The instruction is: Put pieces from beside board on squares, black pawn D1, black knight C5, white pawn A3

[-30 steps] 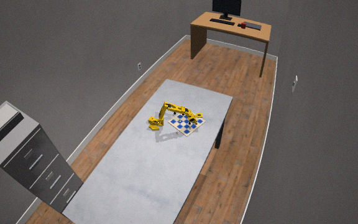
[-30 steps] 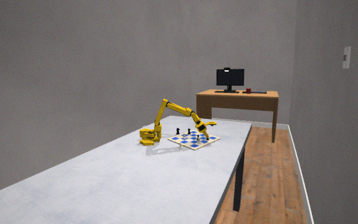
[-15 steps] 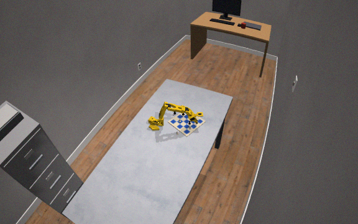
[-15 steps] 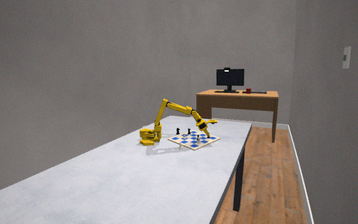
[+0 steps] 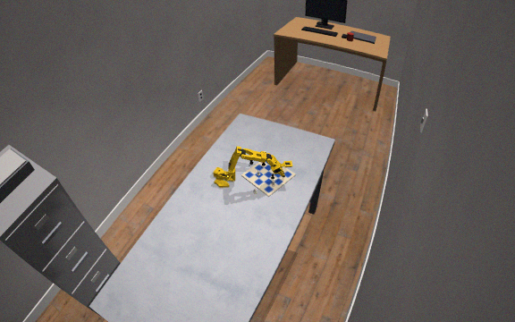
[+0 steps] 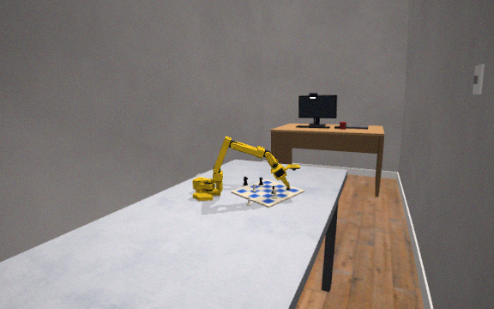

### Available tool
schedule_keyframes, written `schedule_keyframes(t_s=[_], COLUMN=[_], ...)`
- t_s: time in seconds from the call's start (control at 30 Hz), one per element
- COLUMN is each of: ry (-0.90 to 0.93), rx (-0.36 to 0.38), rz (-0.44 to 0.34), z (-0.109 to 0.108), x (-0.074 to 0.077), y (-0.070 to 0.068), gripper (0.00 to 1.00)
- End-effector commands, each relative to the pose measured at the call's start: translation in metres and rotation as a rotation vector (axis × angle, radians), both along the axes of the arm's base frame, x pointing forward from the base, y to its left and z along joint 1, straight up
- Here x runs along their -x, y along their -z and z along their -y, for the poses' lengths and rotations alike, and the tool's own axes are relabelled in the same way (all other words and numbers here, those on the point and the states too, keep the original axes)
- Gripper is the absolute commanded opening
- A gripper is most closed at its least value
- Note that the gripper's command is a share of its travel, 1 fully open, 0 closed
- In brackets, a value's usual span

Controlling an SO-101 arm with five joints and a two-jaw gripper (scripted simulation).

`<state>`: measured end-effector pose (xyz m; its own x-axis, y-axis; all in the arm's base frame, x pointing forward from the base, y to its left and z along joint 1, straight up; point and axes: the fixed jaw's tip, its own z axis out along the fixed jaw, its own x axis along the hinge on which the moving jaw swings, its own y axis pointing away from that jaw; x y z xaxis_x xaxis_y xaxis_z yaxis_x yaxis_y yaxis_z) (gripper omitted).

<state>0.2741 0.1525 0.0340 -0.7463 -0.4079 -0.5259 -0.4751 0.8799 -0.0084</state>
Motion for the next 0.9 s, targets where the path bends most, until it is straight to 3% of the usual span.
schedule_keyframes(t_s=[0.0, 0.63, 0.87], ry=[-0.005, -0.005, -0.005], rx=[-0.004, -0.004, -0.004], rz=[0.001, 0.001, 0.001], z=[-0.003, -0.003, 0.0], x=[0.001, 0.001, 0.005], y=[0.0, 0.007, 0.021], gripper=[0.0, 0.0, 0.0])
